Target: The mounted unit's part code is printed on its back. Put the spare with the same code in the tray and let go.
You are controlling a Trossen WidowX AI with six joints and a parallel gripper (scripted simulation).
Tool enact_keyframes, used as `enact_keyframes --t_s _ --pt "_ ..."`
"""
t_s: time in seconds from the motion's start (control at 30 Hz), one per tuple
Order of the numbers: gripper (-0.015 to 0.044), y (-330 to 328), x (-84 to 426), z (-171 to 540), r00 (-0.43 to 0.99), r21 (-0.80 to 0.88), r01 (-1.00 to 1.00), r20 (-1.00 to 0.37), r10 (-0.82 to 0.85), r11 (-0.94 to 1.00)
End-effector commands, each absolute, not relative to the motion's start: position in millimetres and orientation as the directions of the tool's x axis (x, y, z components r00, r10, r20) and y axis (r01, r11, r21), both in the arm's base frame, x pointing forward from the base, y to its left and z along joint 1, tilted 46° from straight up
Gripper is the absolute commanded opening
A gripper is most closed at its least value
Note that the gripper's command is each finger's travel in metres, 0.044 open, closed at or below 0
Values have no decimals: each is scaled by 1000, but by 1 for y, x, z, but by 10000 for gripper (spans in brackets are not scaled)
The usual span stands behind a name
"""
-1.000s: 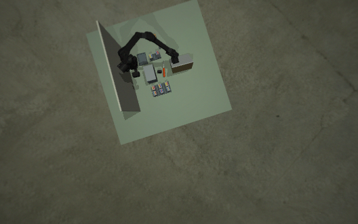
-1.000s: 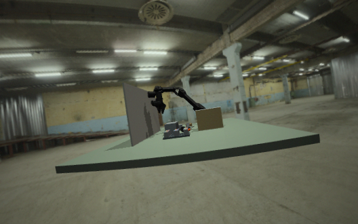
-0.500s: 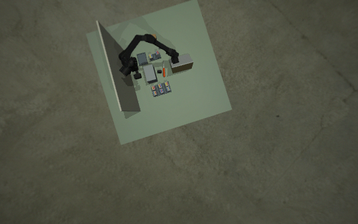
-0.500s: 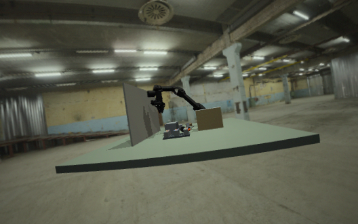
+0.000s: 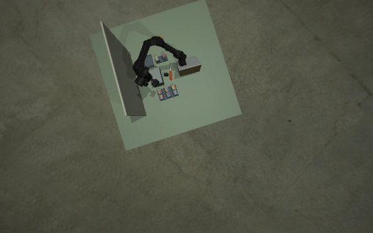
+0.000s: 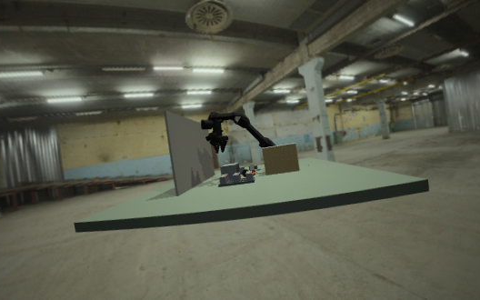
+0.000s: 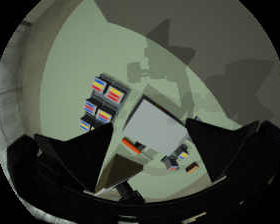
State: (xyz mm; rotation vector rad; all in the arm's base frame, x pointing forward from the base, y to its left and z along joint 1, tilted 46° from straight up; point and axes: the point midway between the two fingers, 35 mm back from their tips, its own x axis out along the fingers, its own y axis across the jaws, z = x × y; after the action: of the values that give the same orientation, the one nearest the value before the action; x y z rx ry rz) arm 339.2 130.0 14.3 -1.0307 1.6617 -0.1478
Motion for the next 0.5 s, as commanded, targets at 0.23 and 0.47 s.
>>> enact_keyframes --t_s 0.23,0.47 --pt "440 155 239 -75 -30 29 -1000 -717 -697 13" --pt "440 155 235 -77 -31 53 -999 -716 -698 -11"
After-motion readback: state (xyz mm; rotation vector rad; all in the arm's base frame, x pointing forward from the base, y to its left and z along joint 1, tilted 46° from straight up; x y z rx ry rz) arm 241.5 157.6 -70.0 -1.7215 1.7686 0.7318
